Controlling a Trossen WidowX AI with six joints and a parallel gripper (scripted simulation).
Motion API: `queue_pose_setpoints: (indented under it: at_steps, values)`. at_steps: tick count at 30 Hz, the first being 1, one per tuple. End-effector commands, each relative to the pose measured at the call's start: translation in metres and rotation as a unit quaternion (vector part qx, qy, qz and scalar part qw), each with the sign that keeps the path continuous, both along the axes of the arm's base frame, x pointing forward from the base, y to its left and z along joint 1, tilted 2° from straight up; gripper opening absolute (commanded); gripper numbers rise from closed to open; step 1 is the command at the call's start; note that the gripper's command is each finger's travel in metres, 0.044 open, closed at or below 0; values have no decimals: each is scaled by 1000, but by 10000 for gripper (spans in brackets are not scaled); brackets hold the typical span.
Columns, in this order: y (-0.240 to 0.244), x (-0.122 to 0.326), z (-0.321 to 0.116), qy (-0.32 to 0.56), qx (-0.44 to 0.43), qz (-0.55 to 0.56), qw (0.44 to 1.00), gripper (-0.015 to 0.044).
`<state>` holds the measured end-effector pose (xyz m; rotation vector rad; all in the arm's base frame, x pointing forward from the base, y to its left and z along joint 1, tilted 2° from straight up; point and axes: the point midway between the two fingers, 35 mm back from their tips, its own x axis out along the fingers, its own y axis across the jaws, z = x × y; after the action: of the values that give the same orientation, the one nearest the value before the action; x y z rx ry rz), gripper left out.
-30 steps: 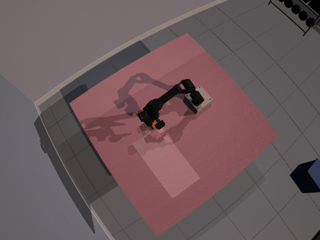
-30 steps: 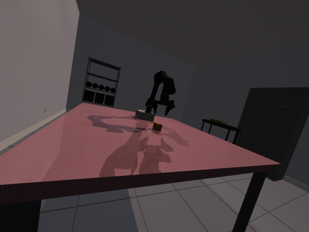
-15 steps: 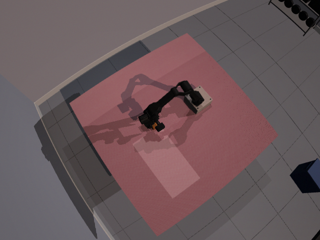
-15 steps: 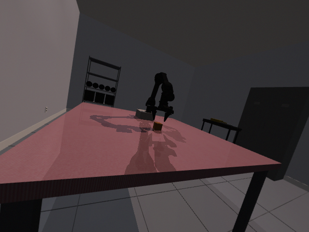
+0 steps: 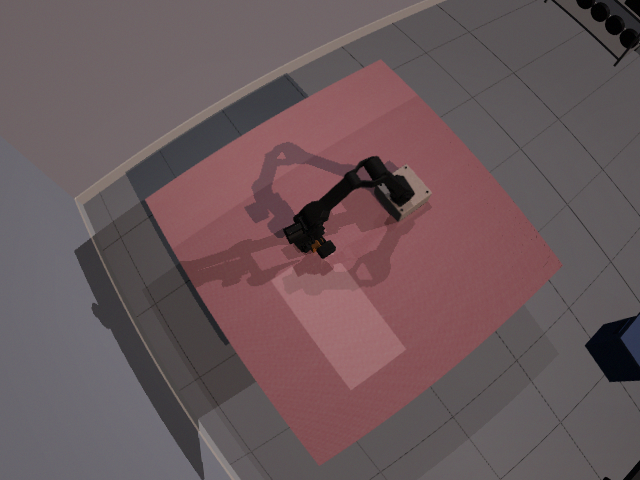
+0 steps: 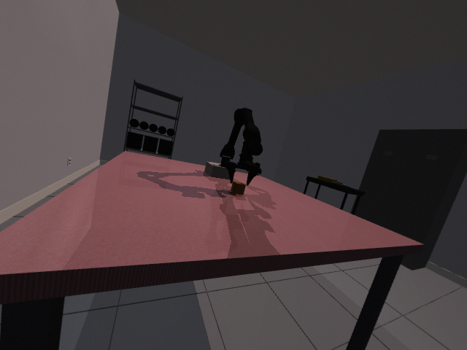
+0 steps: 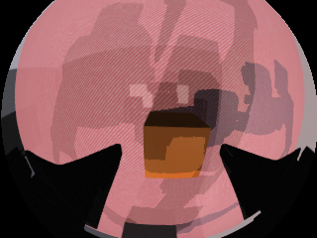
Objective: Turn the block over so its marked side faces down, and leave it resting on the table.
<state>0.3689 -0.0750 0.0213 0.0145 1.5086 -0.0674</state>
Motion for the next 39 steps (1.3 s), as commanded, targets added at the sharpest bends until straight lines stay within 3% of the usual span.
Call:
queue_pose_setpoints:
  at_steps: [1,7,14,34,39]
  values:
    - [-1,-2,-8,4,-1,-1,1000,440]
    - [-1,-2,-15,4,-1,-1,1000,440]
    - [-1,-2,-15,4,-1,-1,1000,256]
    - [-1,-2,-15,4,-1,-1,1000,123]
    - [0,-3,10,4,-1,-1,1000,0]
